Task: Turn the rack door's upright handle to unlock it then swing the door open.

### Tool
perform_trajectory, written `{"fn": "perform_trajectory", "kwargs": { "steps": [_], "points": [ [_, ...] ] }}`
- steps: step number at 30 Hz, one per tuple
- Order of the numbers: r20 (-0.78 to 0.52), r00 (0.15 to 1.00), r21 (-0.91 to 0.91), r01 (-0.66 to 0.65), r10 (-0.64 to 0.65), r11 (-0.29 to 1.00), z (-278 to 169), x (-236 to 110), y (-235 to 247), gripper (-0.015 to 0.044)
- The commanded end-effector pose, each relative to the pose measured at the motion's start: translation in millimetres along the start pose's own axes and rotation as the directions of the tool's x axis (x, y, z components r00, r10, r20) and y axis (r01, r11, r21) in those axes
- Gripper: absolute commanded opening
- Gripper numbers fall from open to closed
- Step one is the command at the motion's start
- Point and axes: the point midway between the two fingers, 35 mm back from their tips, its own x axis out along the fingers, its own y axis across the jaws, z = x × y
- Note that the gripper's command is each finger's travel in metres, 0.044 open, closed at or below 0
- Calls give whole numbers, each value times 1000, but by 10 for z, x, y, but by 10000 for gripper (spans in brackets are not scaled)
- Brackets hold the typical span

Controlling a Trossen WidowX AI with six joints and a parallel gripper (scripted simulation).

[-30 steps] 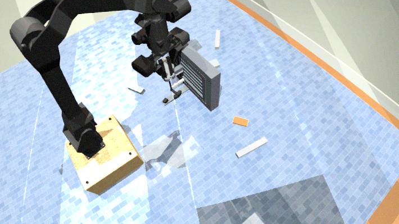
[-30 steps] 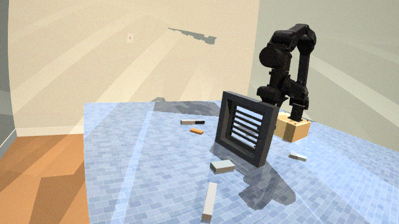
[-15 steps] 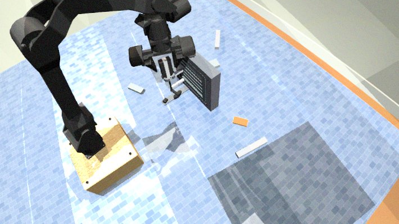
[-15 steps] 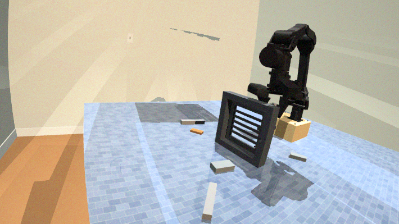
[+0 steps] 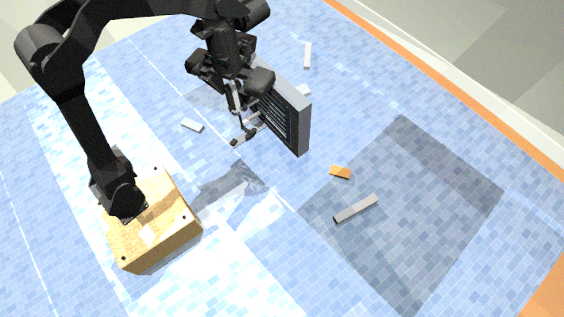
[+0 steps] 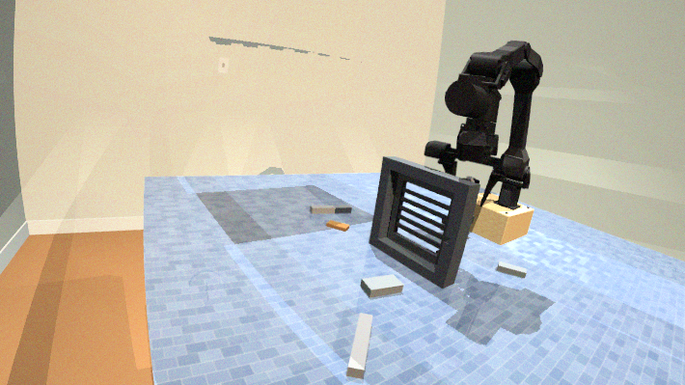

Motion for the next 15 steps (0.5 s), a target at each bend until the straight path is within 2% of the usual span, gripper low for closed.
{"fn": "perform_trajectory", "kwargs": {
  "steps": [1, 8, 15],
  "points": [
    [-1, 1000, 322, 2, -1, 947, -1, 4, -2, 292],
    [-1, 1000, 625, 2, -1, 781, -1, 4, -2, 292],
    [-1, 1000, 853, 2, -1, 522, -1, 4, -3, 292]
  ]
}}
